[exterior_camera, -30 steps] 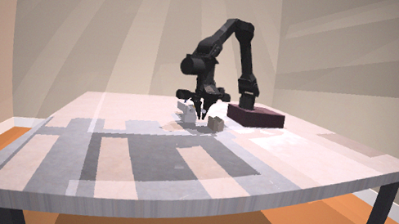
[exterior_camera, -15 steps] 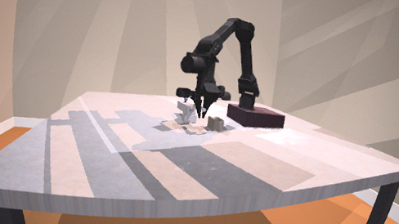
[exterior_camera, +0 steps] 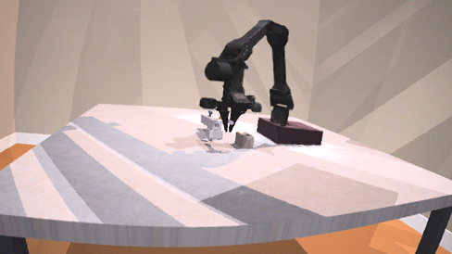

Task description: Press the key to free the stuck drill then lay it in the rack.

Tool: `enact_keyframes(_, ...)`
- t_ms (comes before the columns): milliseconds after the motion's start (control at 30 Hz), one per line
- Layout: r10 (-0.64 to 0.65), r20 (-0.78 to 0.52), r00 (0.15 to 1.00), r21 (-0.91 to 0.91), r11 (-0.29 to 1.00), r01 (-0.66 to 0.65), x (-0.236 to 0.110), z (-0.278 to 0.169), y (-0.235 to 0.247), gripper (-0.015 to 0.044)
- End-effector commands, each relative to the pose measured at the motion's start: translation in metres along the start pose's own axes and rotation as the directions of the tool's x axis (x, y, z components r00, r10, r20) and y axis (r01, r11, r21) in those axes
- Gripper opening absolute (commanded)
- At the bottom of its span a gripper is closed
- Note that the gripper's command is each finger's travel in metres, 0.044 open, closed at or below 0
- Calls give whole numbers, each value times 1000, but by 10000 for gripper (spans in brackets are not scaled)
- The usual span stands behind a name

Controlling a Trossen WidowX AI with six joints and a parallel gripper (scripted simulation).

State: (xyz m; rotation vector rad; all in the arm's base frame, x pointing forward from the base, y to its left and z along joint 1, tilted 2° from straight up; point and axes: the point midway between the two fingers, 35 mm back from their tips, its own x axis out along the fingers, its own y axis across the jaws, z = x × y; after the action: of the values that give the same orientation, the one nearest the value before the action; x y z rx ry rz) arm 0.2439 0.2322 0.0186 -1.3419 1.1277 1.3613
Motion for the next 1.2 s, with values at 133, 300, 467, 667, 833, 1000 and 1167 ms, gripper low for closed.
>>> enact_keyframes(133, -3, 3, 1000, -4, 1000, 3, -5, 0, 0, 0)
enact_keyframes(300, -3, 3, 1000, -4, 1000, 3, -7, 1, -1, 0)
enact_keyframes(467, -3, 3, 1000, -4, 1000, 3, -9, 1, -1, 0)
enact_keyframes(667, -3, 3, 1000, -4, 1000, 3, -11, 1, -1, 0)
enact_keyframes(833, -3, 3, 1000, -4, 1000, 3, -11, 1, 1, 0)
enact_keyframes(1000, -2, 3, 1000, -4, 1000, 2, -9, 3, 11, 0)
enact_keyframes(1167, -1, 3, 1000, -4, 1000, 1, -5, 3, 21, 0)
